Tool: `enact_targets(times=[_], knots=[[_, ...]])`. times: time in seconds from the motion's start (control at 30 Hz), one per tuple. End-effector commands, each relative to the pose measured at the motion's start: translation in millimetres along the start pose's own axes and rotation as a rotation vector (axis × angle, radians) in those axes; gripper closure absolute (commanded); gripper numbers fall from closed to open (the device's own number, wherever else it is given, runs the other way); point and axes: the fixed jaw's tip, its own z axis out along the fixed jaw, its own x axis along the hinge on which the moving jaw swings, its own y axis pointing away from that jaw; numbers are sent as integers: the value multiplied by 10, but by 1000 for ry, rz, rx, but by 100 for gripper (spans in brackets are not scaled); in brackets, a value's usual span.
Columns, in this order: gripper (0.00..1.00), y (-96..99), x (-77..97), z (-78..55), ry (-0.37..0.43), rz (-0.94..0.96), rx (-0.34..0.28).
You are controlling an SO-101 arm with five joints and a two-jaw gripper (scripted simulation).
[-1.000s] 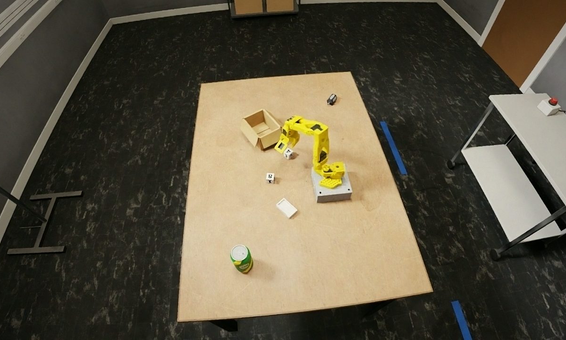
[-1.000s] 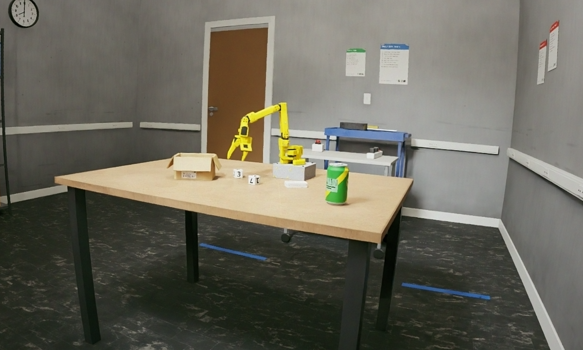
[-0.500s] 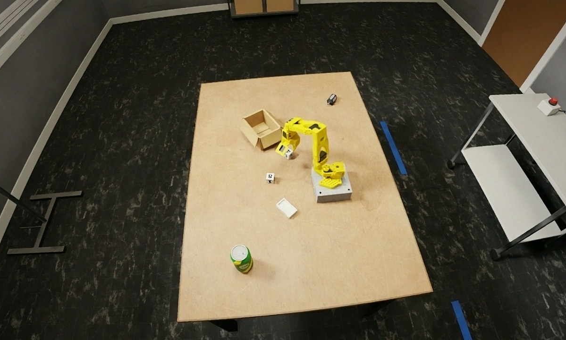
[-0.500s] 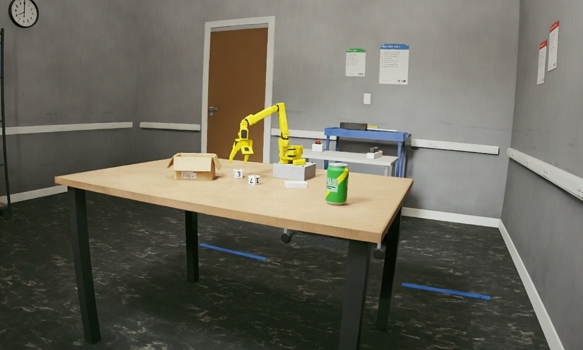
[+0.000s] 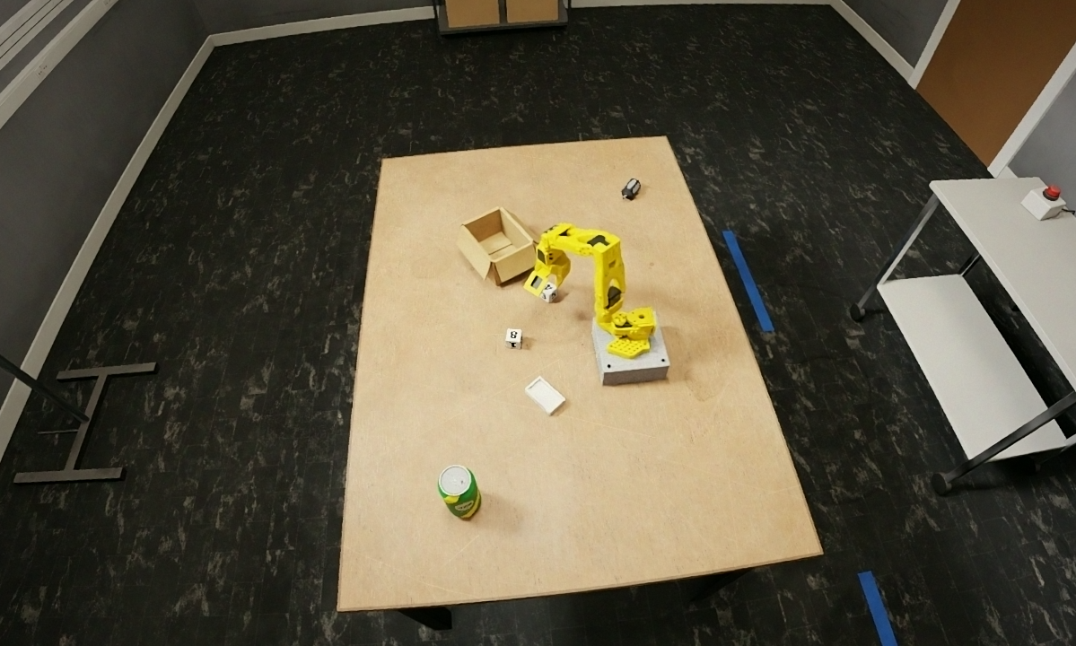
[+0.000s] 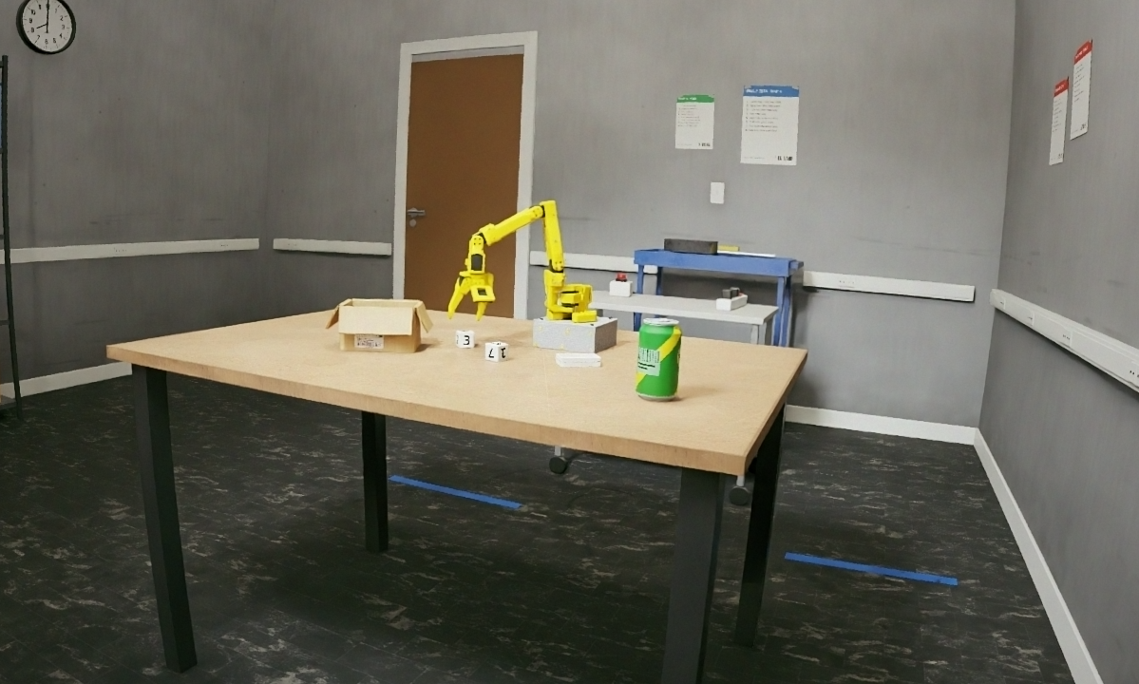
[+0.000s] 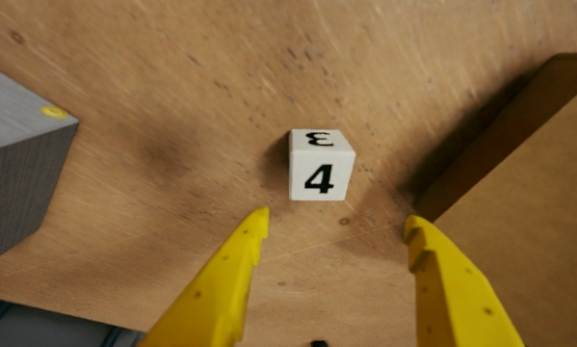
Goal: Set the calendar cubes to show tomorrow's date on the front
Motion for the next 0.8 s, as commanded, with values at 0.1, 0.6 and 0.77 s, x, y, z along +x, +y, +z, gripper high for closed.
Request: enact_targets(times=[0.1, 0.6, 0.77], knots=[[65, 56, 11, 81, -7, 3, -31], [65, 54, 9, 260, -7, 3, -31], [65, 59, 8, 339, -7, 3, -31]])
